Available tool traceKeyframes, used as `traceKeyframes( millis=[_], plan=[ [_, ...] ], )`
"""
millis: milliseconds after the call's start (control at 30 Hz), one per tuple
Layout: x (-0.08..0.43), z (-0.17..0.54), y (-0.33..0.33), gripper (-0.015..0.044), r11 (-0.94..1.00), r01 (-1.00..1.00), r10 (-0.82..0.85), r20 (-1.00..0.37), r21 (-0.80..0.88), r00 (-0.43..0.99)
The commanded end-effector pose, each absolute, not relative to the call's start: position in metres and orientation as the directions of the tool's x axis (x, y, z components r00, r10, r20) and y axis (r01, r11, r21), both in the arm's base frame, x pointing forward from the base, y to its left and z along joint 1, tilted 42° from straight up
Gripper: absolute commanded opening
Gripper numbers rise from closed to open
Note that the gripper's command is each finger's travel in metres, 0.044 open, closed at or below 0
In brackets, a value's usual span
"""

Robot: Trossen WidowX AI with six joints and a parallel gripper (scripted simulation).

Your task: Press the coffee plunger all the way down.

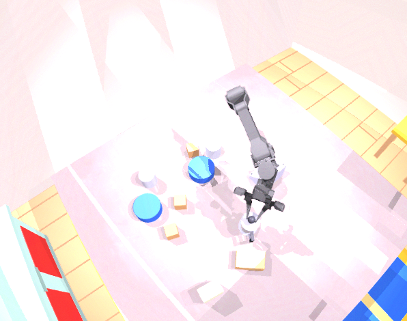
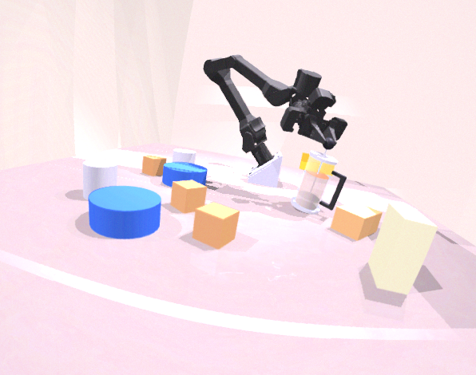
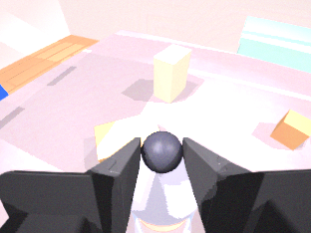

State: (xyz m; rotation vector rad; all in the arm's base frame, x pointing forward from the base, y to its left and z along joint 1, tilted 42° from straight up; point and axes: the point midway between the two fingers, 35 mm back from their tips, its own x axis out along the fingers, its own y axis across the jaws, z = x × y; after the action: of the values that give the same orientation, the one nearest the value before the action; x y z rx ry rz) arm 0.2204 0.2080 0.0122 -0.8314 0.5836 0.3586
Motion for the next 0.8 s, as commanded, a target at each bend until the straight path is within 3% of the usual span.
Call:
traceKeyframes(
  millis=[0, 767],
  plan=[
    [0.2209, 0.0074, 0.2038, 0.0123, 0.614, -0.514, 0.051, -0.619, -0.599, 0.784],
    [0.2215, 0.0097, 0.2087, 0.0123, 0.623, -0.513, 0.064, -0.615, -0.591, 0.786]
  ],
)
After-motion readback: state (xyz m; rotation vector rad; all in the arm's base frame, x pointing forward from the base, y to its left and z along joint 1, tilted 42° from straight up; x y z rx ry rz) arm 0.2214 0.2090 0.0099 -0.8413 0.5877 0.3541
